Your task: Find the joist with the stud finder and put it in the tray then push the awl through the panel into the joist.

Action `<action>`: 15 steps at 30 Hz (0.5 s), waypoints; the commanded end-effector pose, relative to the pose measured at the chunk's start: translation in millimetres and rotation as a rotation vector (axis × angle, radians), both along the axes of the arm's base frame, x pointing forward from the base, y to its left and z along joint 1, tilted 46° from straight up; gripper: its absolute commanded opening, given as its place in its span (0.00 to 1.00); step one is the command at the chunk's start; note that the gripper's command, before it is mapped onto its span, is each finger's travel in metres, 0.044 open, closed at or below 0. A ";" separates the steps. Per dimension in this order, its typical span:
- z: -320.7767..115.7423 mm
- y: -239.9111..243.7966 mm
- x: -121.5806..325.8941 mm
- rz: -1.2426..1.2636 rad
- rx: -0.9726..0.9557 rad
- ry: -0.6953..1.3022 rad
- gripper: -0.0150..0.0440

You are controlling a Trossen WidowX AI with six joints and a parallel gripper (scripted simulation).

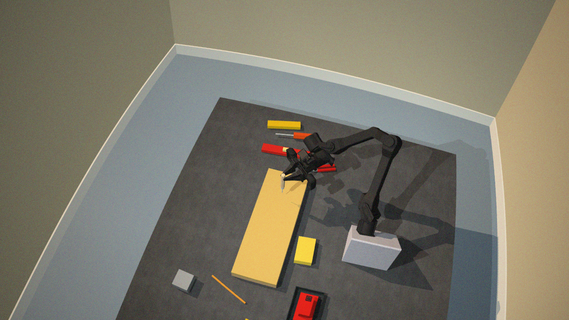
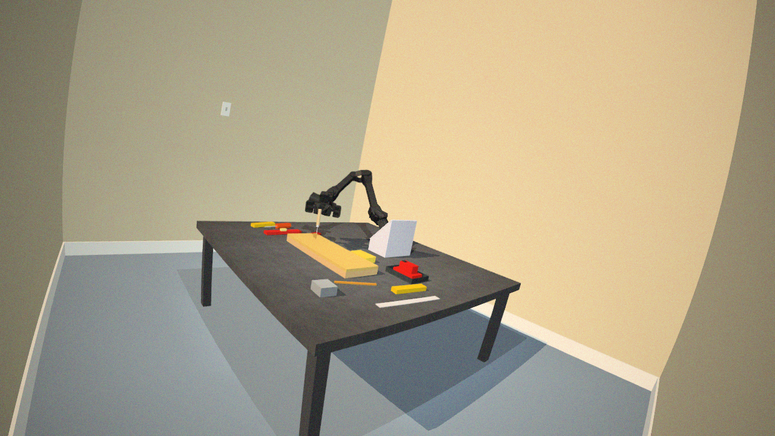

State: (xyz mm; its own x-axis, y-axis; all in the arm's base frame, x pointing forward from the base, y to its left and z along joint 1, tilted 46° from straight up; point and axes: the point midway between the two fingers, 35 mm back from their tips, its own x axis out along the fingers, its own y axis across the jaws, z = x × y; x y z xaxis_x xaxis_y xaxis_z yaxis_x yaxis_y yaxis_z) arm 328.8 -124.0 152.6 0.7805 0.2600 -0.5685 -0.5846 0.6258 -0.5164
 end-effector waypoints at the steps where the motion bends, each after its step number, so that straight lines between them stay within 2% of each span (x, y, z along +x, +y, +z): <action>1: -1.4 -0.5 0.2 0.012 0.001 -0.008 0.25; 15: -10.7 -9.9 -2.0 0.012 0.001 -0.008 0.25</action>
